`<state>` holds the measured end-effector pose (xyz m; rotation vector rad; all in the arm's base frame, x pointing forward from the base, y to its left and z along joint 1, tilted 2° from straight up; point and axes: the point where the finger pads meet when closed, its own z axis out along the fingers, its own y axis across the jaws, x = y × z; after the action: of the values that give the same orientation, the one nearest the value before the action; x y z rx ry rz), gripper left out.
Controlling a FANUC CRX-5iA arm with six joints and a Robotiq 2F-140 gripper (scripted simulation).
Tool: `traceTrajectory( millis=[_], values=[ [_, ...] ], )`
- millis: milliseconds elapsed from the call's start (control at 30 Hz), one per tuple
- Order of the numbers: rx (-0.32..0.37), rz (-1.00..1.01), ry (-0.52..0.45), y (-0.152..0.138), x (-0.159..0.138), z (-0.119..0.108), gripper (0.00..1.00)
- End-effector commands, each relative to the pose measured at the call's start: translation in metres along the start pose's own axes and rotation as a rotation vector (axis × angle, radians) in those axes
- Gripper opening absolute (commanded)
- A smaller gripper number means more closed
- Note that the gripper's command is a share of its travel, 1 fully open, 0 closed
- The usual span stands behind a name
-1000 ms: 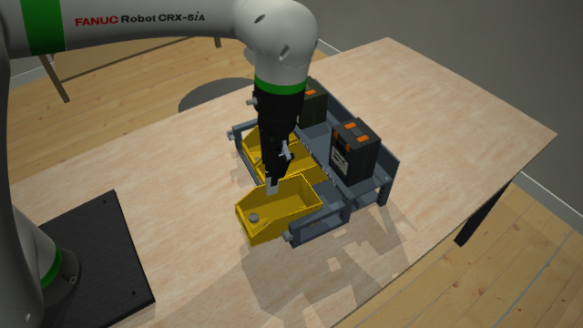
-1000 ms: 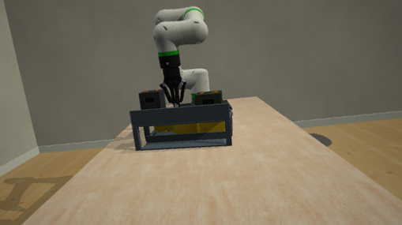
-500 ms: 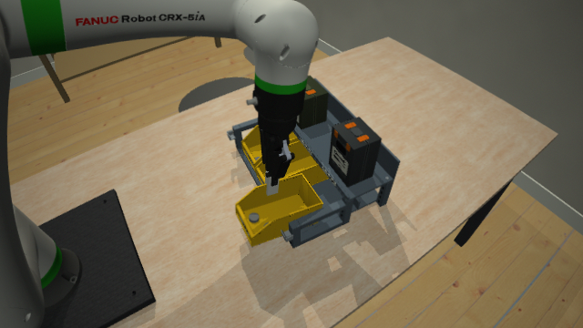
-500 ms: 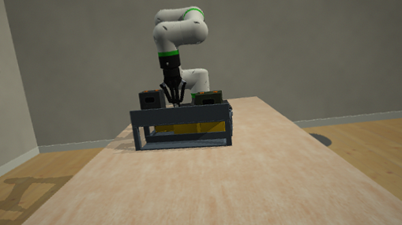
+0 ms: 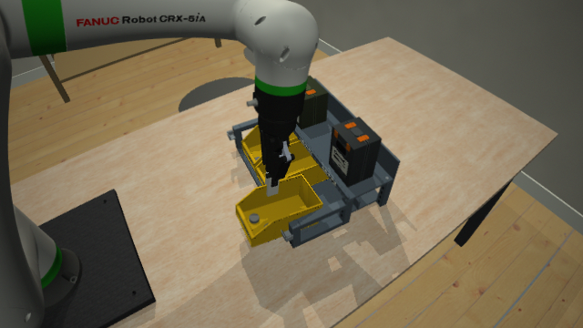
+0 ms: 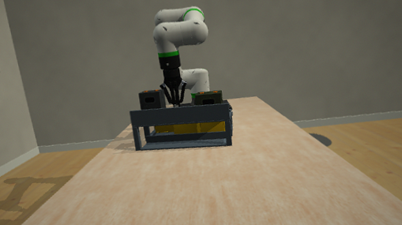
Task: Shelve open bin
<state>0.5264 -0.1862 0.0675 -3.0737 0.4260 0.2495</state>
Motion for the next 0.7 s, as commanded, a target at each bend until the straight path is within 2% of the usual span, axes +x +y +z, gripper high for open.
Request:
traceTrajectory(
  millis=[0,667],
  values=[
    [0.0,0.0,0.001,0.0,0.0003,0.0007,0.0],
    [0.0,0.0,0.001,0.0,0.001,0.0059,0.0]
  ],
)
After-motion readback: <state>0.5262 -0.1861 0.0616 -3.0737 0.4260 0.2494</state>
